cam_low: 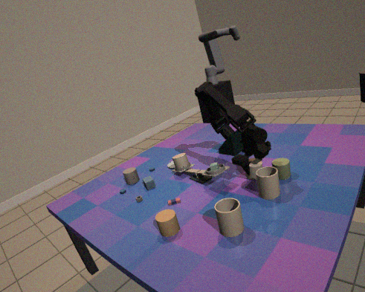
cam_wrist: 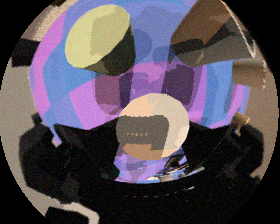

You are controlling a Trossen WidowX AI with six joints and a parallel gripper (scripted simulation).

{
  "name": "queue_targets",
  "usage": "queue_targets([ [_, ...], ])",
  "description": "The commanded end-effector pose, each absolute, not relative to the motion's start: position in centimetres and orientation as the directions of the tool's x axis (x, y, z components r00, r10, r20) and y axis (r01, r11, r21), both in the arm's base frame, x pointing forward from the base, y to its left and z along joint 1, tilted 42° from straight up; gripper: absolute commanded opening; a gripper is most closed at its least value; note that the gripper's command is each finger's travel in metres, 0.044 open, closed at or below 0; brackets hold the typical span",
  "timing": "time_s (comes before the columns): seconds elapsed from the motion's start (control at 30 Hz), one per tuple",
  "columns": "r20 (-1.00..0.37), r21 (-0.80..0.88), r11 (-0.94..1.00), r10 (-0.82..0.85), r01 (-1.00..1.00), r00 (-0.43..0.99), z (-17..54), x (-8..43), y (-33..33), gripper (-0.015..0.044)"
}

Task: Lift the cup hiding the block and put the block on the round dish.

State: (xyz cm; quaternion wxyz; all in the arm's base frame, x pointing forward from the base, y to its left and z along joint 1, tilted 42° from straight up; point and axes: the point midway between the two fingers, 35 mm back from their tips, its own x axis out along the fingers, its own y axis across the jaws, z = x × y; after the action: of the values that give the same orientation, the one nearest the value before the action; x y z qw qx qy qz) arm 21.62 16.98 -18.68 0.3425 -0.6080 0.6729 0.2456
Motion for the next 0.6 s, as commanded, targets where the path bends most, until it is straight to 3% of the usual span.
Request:
queue_targets([
  [0.0,-0.759,-0.087,0.142,-0.651,-0.986,-0.027,-18.7,21.6,17.0,0.0289],
  [0.2,-0.759,-0.087,0.141,-0.651,-0.986,-0.026,-17.8,21.7,17.8,0.044],
  [0.5,-0.759,-0.086,0.14,-0.651,-0.986,-0.026,-14.7,21.8,20.3,0.044],
  [0.57,-0.767,-0.085,0.154,-0.641,-0.984,-0.034,-14.5,21.9,20.4,0.0387],
])
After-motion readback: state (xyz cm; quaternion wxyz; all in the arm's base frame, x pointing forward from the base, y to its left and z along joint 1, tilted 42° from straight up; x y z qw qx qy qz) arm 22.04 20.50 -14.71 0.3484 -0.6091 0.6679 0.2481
